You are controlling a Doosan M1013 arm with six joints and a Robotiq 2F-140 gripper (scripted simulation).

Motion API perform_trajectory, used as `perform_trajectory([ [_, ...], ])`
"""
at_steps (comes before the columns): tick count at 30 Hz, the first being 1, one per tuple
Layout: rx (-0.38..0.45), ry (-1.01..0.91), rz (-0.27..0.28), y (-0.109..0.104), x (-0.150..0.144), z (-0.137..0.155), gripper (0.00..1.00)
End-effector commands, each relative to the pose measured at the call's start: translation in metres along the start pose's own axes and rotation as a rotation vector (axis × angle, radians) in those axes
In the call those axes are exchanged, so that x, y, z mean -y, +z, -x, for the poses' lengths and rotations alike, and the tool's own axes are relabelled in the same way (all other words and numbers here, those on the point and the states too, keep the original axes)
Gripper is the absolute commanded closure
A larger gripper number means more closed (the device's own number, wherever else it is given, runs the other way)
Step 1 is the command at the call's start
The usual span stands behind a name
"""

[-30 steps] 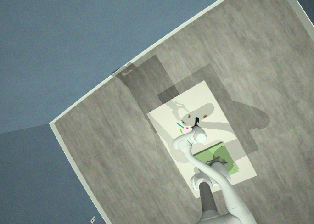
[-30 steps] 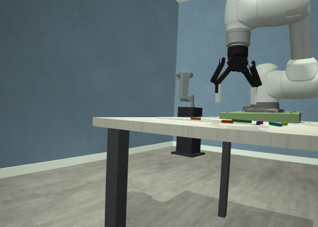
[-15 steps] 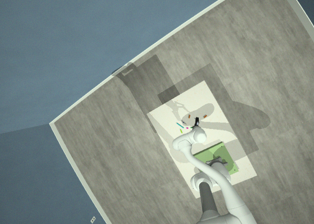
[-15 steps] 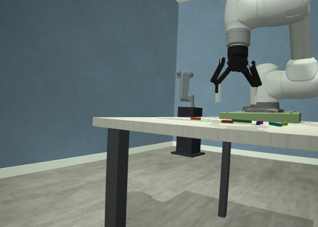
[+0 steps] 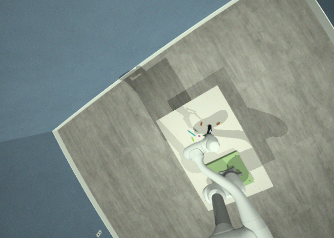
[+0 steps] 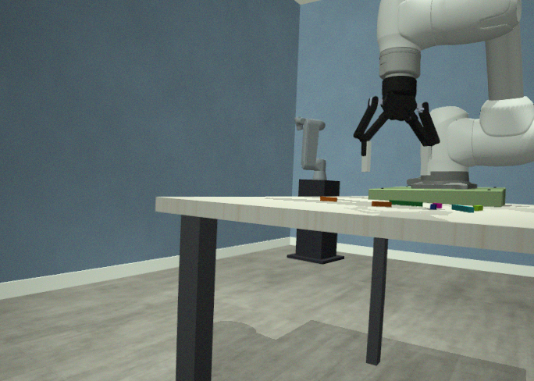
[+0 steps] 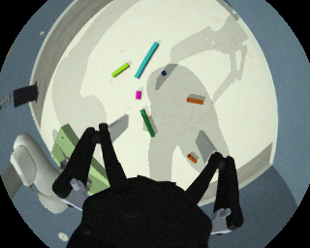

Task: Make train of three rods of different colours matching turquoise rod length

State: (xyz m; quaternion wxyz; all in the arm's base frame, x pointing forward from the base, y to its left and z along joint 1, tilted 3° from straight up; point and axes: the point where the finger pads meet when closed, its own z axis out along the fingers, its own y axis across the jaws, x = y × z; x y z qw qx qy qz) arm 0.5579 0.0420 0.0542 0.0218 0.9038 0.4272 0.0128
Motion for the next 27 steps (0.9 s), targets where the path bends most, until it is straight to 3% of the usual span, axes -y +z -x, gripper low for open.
perform_trajectory([
  [1,0.0,0.0,0.0,-0.0001,0.0,0.0,0.0],
  [20,0.0,0.089,0.0,-0.0001,-0.0011,0.001,0.0],
  [27,0.0,0.385,0.0,-0.0001,-0.0049,0.0046,0.0],
])
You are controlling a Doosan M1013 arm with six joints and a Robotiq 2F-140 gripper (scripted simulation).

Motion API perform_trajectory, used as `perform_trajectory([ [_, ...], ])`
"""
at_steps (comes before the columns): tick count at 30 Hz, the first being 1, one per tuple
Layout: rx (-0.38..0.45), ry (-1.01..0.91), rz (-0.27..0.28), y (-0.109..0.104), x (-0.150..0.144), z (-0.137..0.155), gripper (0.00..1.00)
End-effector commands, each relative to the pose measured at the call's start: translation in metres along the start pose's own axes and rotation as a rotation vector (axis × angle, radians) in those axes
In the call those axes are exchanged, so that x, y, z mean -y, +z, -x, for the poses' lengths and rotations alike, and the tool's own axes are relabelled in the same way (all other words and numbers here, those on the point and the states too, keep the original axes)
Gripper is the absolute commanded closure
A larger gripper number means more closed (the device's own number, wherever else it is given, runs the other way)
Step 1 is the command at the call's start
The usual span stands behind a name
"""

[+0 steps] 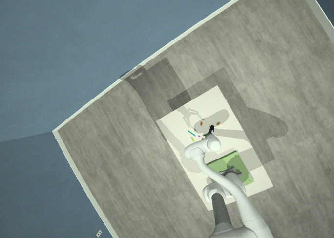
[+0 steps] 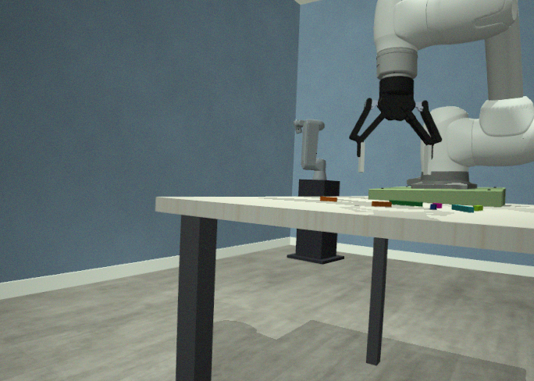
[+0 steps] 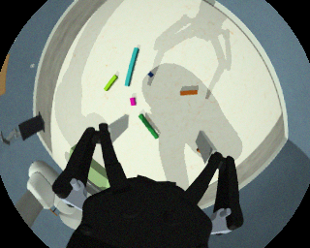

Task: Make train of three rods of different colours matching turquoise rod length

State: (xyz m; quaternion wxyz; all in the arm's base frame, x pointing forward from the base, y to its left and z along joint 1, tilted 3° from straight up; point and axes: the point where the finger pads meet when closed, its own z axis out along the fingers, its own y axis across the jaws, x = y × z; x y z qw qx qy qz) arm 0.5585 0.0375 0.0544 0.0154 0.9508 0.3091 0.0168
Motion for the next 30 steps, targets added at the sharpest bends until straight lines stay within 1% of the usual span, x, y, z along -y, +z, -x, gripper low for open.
perform_trajectory([
  [1,0.005,0.167,0.008,0.0,-0.002,0.001,0.0],
  [8,0.004,0.422,0.009,0.0,-0.006,0.003,0.0],
  [10,0.004,0.422,0.009,0.0,-0.006,0.003,0.0],
  [11,0.003,0.52,0.009,0.0,-0.008,0.004,0.0],
  [25,0.001,1.015,0.009,0.0,-0.015,0.009,0.0],
  [27,0.001,1.015,0.009,0.0,-0.015,0.009,0.0],
  [28,0.001,1.118,0.01,0.0,-0.017,0.01,0.0],
  [30,0.0,1.176,0.01,0.0,-0.018,0.01,0.0],
])
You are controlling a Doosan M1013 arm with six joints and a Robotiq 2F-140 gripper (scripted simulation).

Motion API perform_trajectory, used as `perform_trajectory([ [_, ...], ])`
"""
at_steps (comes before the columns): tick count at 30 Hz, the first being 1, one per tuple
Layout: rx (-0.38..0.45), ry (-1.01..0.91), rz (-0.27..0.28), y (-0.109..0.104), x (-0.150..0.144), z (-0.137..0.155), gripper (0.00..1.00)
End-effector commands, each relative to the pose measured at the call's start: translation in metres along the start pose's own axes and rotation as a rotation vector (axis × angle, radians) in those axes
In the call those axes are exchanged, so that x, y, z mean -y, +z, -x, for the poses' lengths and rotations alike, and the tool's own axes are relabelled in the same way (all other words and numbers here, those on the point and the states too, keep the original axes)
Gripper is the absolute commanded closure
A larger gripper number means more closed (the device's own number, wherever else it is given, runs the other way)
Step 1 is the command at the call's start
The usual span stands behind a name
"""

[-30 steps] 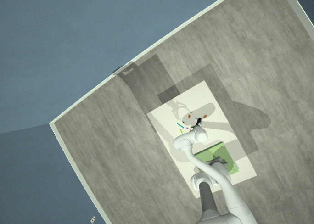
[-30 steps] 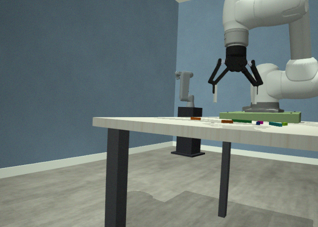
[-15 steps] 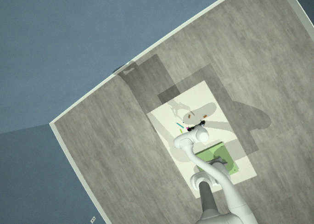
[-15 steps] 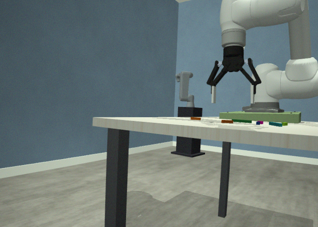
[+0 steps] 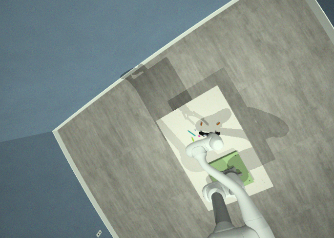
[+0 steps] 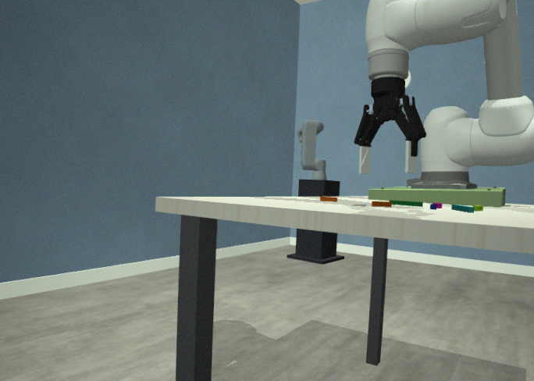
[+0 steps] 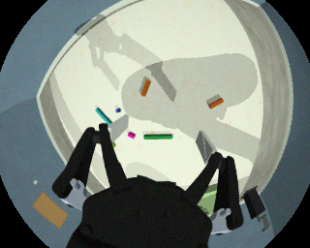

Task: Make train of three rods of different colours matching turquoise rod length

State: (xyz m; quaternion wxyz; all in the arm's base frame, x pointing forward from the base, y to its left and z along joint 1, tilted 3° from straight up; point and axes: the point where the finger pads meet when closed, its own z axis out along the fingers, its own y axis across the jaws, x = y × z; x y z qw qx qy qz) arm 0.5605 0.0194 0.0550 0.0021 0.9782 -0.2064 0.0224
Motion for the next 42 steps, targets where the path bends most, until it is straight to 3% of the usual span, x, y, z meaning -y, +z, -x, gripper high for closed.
perform_trajectory([
  [1,-0.006,0.167,0.013,0.0,-0.002,-0.001,0.0],
  [26,-0.011,1.025,0.01,0.0,-0.015,-0.008,0.0],
  [42,-0.011,1.056,0.01,0.0,-0.016,-0.009,0.0],
])
